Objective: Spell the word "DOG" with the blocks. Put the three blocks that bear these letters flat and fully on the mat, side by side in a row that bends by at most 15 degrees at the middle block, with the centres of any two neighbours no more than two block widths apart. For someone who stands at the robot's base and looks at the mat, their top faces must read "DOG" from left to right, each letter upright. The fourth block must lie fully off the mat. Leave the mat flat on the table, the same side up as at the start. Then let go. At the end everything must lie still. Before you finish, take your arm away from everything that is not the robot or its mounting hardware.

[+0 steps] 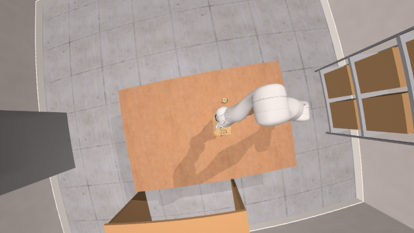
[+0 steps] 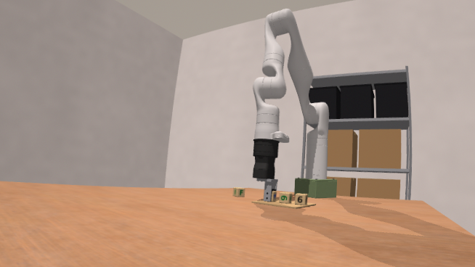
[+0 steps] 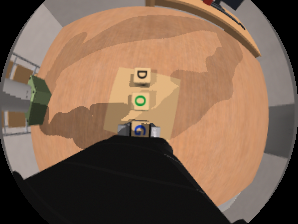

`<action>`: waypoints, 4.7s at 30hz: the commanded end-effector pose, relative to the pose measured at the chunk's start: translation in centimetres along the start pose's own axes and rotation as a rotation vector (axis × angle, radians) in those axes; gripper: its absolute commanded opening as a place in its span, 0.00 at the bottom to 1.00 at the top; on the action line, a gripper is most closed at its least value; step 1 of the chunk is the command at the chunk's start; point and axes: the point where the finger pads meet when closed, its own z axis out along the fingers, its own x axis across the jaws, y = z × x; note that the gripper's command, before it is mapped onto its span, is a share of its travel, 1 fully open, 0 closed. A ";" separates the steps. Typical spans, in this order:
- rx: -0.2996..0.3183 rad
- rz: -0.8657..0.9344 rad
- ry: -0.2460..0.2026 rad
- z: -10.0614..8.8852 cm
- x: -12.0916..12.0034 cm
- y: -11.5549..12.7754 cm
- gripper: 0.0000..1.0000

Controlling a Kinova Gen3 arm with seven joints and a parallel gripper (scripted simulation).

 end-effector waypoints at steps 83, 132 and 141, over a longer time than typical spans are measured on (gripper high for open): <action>0.000 0.000 0.001 -7.6 0.0 0.0 0.87; 0.000 0.000 0.001 -14.0 0.0 0.0 1.00; 0.000 0.000 0.001 -17.0 0.0 0.0 1.00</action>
